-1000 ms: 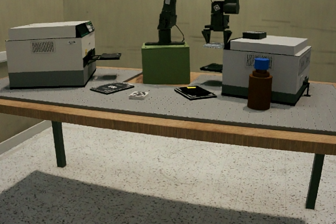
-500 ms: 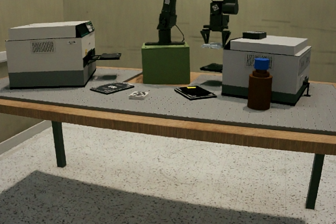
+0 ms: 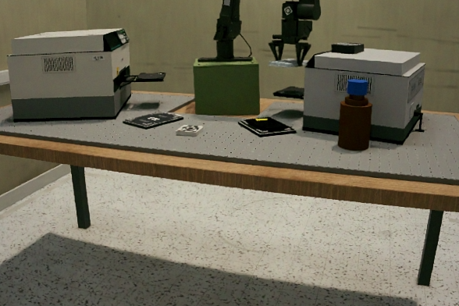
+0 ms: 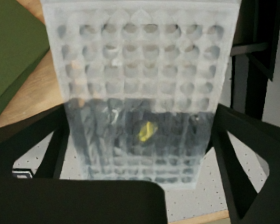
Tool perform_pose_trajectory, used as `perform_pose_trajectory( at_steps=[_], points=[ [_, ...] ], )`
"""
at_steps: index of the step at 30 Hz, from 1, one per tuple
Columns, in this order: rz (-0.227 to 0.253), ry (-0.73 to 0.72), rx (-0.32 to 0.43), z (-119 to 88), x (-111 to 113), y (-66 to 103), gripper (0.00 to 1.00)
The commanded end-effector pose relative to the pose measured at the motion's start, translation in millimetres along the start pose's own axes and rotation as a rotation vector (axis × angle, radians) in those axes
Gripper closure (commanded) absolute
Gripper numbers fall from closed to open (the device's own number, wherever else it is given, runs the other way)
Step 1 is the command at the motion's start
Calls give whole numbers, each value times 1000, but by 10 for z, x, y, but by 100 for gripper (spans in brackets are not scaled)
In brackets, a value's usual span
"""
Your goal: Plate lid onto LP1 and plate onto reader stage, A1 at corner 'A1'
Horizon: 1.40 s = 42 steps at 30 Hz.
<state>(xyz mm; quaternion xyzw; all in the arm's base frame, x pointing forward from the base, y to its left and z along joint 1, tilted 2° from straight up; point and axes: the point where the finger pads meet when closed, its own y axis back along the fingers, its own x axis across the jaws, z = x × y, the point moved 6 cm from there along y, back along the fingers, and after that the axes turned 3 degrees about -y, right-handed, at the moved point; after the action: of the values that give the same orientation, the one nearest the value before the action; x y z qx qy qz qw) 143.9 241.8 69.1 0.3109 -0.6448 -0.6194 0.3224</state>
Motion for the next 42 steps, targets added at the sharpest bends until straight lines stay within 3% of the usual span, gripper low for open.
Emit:
perform_pose_trajectory(
  at_steps=[1, 42],
  points=[
    [-51, -51, -19, -80, -76, 179, 14],
    [-52, -360, -21, -1053, 20, 222, 14]
  ],
)
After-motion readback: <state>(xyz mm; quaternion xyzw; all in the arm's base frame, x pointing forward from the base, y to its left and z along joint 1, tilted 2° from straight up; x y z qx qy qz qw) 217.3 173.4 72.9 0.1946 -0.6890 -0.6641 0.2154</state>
